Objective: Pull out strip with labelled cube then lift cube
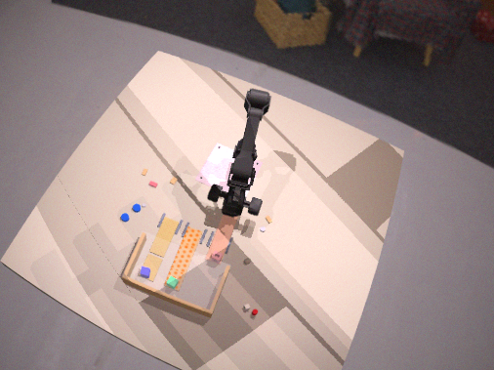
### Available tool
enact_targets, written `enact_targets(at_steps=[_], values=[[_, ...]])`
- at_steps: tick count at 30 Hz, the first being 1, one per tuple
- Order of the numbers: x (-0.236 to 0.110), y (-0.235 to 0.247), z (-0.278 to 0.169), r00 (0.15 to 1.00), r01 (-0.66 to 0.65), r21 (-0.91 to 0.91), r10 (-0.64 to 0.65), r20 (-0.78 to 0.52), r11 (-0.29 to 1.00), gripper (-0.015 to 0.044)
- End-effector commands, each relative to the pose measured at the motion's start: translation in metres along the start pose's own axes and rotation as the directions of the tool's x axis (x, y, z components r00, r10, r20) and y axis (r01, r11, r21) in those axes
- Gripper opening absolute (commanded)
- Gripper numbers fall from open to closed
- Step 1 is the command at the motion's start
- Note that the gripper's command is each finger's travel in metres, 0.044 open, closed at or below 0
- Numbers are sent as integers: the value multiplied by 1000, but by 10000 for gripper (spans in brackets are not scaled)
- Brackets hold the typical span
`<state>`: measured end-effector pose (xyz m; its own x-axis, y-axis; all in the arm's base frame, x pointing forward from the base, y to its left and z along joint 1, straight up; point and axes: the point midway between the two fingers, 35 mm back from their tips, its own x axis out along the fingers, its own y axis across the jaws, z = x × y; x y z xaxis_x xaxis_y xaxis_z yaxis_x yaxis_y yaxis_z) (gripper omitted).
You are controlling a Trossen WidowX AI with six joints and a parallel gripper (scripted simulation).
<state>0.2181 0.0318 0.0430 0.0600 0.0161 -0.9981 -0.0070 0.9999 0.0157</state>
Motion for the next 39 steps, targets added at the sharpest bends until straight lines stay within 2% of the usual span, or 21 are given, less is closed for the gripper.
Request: enact_targets(at_steps=[1,39], values=[[5,-1,-16,999,5,5,-5,-36,1000,0],[5,-1,-26,999,5,5,-5,-37,1000,0]])
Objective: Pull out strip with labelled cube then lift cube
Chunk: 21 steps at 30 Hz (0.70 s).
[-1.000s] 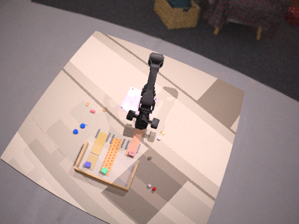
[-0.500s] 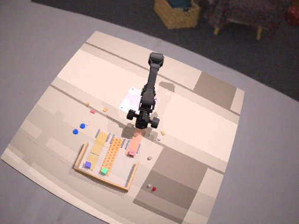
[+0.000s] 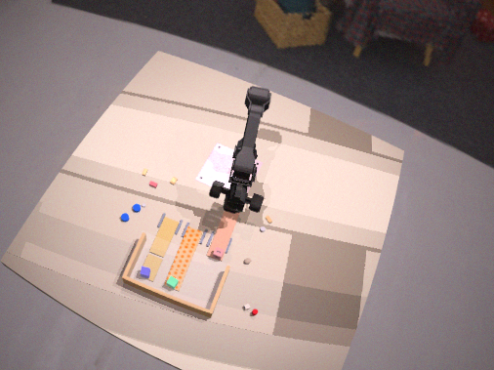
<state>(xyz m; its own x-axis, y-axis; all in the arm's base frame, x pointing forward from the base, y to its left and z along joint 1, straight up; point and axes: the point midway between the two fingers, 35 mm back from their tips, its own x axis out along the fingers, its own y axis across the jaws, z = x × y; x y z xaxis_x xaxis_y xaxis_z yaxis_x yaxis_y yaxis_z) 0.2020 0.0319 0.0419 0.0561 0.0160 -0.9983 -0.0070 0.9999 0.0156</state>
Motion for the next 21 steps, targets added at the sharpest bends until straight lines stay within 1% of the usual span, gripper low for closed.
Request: enact_targets(at_steps=[1,4,5,10,16,21], values=[[5,-1,-10,999,5,5,-5,-33,1000,0],[5,-1,-10,999,5,5,-5,-33,1000,0],[-2,0,0,1000,0,0,0,-1,1000,0],[-41,0,3,1000,5,5,-5,-31,1000,0],[-42,0,0,999,5,5,-5,-32,1000,0],[-40,1,22,1000,6,45,-5,-30,999,131]])
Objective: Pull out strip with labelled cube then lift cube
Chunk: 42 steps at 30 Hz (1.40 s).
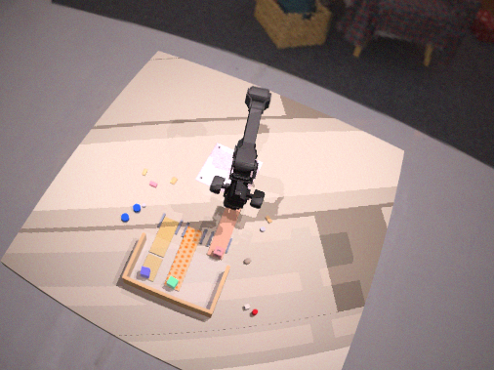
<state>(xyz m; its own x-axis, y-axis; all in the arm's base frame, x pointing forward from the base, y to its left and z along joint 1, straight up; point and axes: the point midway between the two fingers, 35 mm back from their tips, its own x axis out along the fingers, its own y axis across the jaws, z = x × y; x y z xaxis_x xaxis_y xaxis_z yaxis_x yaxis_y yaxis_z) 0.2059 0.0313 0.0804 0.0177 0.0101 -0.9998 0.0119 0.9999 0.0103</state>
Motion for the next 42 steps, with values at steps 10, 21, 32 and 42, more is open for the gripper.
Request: enact_targets(at_steps=[10,21,32,42], values=[[-5,2,44,1000,-1,27,1,11,1000,394],[-8,3,74,1000,-1,27,1,13,1000,440],[-13,4,106,1000,-2,27,1,16,1000,440],[-18,6,135,1000,-2,27,1,19,1000,440]])
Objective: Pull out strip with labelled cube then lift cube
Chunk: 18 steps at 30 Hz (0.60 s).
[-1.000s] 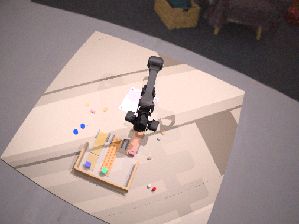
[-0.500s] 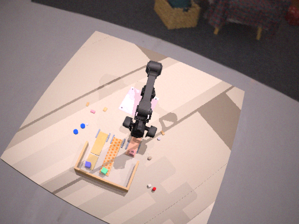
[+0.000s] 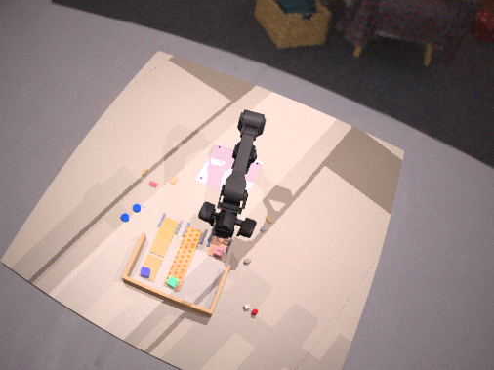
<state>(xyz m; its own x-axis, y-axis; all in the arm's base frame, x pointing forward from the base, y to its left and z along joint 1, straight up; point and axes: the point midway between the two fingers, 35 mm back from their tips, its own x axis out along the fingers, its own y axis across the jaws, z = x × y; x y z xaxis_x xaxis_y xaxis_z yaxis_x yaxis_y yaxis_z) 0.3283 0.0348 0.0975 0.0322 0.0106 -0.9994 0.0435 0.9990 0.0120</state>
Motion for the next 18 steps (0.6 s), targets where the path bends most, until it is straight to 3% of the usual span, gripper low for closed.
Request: enact_targets(at_steps=[1,18], values=[[-3,1,16,1000,-1,-5,1,5,1000,440],[-13,7,66,1000,-1,-5,1,9,1000,440]])
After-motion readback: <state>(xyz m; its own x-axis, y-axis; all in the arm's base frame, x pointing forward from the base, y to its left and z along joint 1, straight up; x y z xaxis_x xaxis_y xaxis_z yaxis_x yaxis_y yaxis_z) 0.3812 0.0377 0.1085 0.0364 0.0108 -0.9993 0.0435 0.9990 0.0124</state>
